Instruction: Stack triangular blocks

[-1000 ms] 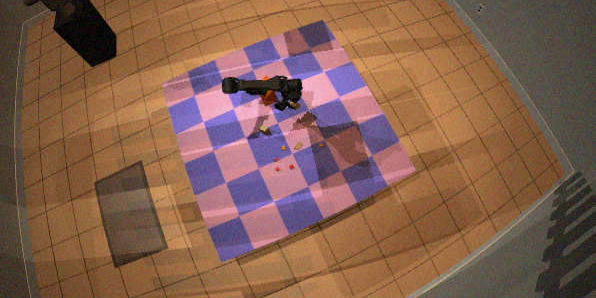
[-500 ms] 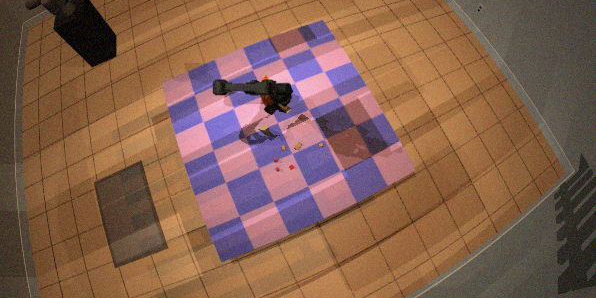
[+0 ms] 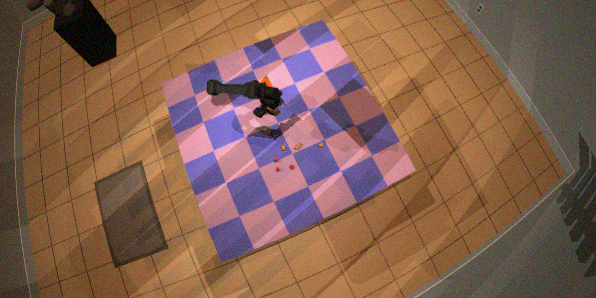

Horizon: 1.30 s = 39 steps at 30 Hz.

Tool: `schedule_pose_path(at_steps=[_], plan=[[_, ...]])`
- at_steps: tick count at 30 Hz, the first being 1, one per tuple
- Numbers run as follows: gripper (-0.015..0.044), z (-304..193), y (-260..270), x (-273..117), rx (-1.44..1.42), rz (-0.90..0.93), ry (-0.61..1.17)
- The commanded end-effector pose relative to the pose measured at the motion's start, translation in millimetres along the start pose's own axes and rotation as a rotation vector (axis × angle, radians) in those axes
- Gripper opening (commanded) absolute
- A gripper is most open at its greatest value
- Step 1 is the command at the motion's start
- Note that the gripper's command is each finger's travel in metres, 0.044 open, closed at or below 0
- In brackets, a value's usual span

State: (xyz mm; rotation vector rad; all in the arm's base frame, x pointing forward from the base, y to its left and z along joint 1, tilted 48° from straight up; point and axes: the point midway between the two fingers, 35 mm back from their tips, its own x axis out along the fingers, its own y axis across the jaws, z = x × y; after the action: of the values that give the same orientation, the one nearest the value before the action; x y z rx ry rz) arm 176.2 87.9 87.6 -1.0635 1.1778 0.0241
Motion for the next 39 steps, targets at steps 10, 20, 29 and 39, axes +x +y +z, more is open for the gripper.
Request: schedule_pose_path(at_steps=[10, 20, 29, 39], plan=[[0.0, -36.2, -36.8, -10.2, 0.018, 0.001, 0.004], [0.0, -66.8, -59.7, -16.8, 0.013, -0.014, 0.003], [0.0, -92.8, -72.4, -19.7, 0.007, -0.031, 0.003], [0.0, -89.6, -69.4, 2.0, 0.01, -0.004, 0.007]])
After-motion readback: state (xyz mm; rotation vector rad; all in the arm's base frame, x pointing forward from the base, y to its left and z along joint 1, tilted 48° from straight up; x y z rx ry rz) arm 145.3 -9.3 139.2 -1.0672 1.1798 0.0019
